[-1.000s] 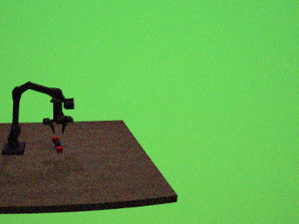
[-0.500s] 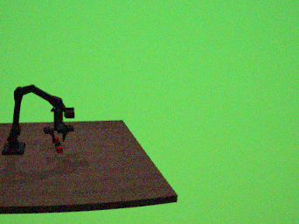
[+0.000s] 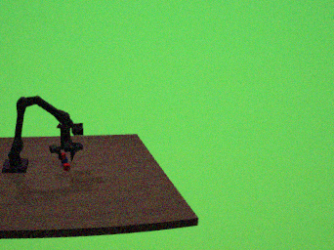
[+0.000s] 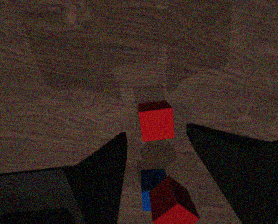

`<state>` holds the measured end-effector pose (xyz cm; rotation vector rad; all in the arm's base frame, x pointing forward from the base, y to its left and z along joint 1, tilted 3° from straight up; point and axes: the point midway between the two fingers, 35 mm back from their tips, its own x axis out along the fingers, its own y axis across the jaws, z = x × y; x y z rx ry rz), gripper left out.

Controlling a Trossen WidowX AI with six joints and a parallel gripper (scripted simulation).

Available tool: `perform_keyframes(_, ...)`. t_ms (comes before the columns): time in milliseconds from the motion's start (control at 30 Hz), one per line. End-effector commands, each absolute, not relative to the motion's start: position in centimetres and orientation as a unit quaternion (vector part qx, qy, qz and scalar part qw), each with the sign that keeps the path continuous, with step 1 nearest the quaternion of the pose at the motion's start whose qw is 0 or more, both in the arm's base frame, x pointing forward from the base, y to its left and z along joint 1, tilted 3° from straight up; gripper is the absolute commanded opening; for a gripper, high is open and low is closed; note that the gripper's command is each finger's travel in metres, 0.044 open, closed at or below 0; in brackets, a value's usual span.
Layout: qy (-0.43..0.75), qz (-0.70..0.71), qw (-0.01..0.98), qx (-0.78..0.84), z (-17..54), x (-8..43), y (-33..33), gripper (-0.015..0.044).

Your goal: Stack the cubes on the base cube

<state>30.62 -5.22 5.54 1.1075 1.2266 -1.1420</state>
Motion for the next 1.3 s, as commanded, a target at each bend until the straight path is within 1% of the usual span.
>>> perform_keyframes(0,0.517,-0.483,0.535,0.462,4.6,30.4,-5.3,0.0265)
perform_keyframes(500,0.517,-0.483,0.535,0.462,2.4,30.3,-5.3,0.0265)
perform_keyframes(700,0.517,-0.483,0.535,0.462,2.4,30.3,-5.3,0.0107)
perform_keyframes(867,0.517,-0.483,0.535,0.462,2.6,30.4,-5.3,0.0105)
perform_keyframes(1267,0.517,-0.482,0.535,0.463,6.3,30.9,-5.3,0.0105)
